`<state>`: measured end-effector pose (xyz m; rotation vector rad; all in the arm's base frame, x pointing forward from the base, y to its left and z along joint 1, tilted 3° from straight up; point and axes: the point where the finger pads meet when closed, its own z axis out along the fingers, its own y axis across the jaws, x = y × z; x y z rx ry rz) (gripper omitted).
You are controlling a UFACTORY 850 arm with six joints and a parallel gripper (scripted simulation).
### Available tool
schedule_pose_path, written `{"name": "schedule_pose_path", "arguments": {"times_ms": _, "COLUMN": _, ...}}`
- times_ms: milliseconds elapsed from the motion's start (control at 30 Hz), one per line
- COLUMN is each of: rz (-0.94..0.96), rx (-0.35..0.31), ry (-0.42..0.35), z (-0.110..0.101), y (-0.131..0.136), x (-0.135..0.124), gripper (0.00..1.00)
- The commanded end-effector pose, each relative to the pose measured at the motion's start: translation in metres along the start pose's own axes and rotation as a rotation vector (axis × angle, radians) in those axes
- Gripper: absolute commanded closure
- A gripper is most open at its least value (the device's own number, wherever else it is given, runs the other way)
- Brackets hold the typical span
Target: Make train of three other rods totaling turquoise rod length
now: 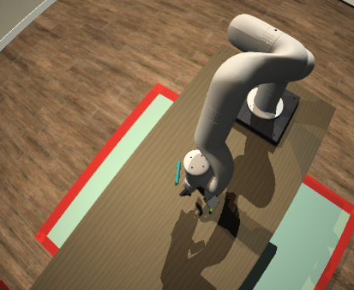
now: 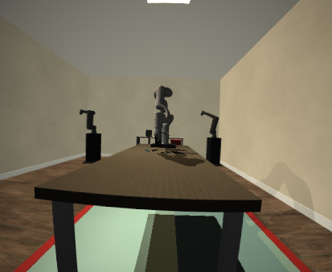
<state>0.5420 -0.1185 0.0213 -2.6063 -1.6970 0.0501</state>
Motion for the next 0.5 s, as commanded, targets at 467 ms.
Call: {"name": "schedule_pose_path", "arguments": {"times_ms": 467, "rz": 0.492, "rx": -0.01, "ry": -0.022, "z": -0.002, "y": 0.015, "x": -0.041, "gripper": 0.0}}
